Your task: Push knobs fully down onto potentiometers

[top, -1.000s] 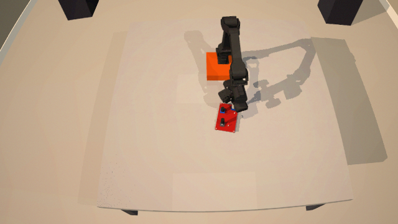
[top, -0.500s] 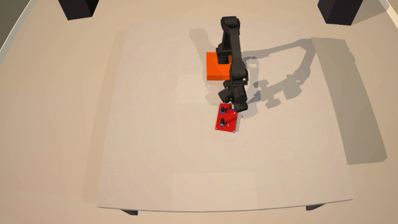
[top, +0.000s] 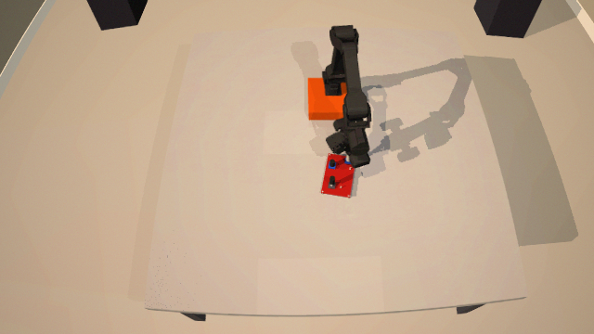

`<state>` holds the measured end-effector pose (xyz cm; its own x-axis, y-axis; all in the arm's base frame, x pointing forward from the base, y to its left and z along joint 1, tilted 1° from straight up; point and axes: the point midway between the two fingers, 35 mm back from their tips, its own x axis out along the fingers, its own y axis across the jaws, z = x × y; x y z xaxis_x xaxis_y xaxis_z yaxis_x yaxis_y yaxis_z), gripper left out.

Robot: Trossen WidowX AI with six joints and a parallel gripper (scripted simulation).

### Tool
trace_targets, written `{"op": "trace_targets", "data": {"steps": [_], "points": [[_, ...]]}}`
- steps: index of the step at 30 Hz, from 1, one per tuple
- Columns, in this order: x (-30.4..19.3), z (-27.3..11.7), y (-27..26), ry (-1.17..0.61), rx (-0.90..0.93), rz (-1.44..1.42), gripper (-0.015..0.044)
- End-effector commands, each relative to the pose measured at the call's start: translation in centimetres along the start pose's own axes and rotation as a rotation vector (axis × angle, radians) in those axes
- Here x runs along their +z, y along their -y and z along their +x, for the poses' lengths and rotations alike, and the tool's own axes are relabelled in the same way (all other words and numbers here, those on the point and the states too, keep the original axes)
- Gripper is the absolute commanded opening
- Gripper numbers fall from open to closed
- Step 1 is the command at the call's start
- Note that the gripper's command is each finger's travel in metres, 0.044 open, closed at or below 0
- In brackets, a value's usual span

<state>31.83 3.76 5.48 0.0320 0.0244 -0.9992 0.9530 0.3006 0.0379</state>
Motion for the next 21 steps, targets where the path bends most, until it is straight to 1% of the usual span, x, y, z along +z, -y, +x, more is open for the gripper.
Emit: {"op": "trace_targets", "data": {"steps": [1,10,18,21], "points": [[0.0,-0.3,0.0,0.000,-0.008,0.006,0.0000],[0.0,-1.6,0.0,0.001,-0.008,0.006,0.0000],[0.0,-1.2,0.0,-0.001,-0.007,0.001,0.0210],[0.1,-1.6,-1.0,-0.002,0.044,-0.003,0.0131]]}}
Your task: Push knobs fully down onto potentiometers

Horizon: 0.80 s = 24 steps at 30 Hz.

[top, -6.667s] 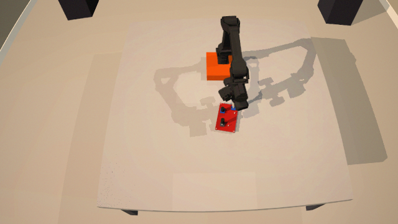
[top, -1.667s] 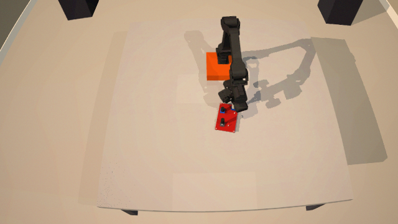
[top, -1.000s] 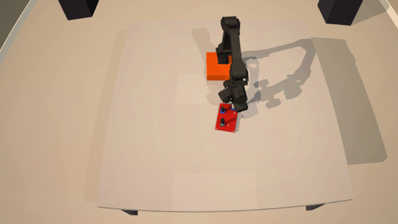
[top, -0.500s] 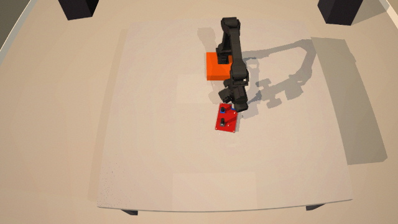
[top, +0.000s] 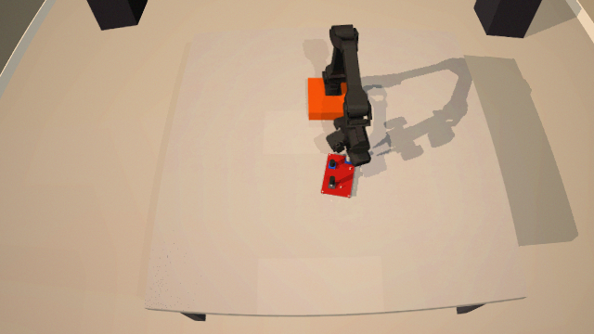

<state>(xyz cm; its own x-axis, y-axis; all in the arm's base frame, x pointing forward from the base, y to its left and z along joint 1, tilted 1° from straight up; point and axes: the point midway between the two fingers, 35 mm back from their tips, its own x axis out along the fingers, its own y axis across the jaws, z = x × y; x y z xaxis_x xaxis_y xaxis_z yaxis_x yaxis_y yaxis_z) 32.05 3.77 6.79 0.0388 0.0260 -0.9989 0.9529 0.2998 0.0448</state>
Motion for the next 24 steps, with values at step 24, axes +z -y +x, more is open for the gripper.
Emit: {"op": "trace_targets", "data": {"steps": [24], "points": [[5.3,-3.6,-5.6,0.024,0.038,-0.708,0.0000]]}}
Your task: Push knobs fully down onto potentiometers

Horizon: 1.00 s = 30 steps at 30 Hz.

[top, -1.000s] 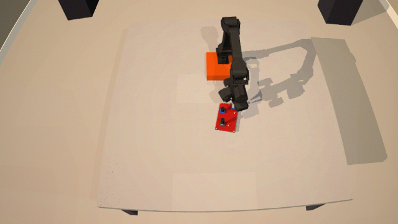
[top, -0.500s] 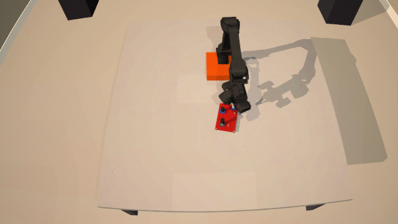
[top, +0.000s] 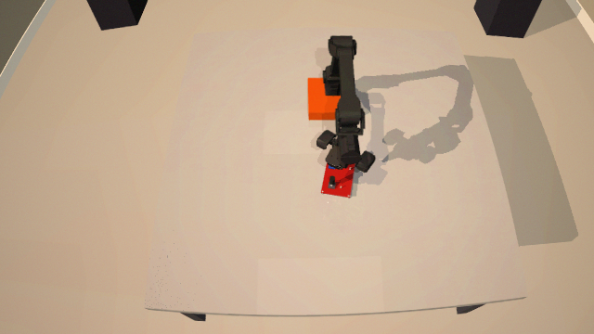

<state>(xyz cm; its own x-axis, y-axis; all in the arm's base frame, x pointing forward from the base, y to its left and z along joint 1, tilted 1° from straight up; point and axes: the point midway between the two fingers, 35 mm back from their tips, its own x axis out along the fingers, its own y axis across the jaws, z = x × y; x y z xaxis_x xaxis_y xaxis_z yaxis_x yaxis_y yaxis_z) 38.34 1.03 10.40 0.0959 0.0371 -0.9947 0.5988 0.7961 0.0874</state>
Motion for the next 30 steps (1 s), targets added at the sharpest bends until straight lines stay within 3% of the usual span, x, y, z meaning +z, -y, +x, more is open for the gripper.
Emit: {"op": "trace_targets", "data": {"steps": [1,15,30], "points": [[1.1,-0.2,0.3,-0.009,-0.016,-0.123,0.0000],[4.7,-1.3,1.2,-0.051,-0.043,-0.578,0.0000],[4.7,0.8,1.3,-0.051,-0.043,-0.584,0.0000]]}}
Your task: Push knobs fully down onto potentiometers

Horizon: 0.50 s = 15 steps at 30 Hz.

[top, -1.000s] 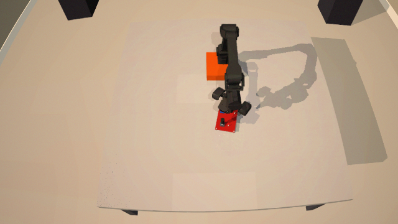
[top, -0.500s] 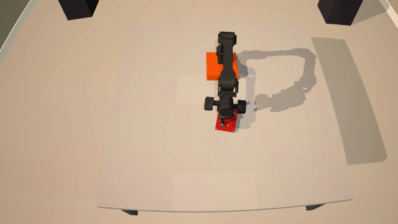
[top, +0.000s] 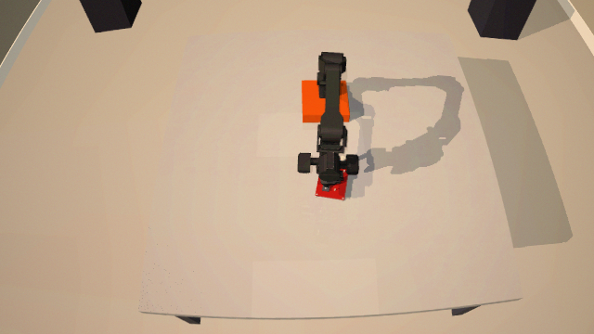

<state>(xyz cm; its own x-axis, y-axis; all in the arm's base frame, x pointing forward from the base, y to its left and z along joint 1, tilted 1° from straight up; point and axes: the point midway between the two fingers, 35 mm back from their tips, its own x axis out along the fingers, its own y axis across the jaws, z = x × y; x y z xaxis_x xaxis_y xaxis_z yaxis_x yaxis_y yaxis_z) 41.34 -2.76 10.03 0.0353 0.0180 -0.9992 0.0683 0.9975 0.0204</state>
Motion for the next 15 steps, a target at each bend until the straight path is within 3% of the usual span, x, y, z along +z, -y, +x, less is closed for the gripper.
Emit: {"op": "trace_targets", "data": {"steps": [1,15], "points": [[0.0,0.3,0.1,-0.001,-0.003,-0.006,0.0000],[0.0,2.3,0.1,-0.001,-0.003,-0.006,0.0000]]}}
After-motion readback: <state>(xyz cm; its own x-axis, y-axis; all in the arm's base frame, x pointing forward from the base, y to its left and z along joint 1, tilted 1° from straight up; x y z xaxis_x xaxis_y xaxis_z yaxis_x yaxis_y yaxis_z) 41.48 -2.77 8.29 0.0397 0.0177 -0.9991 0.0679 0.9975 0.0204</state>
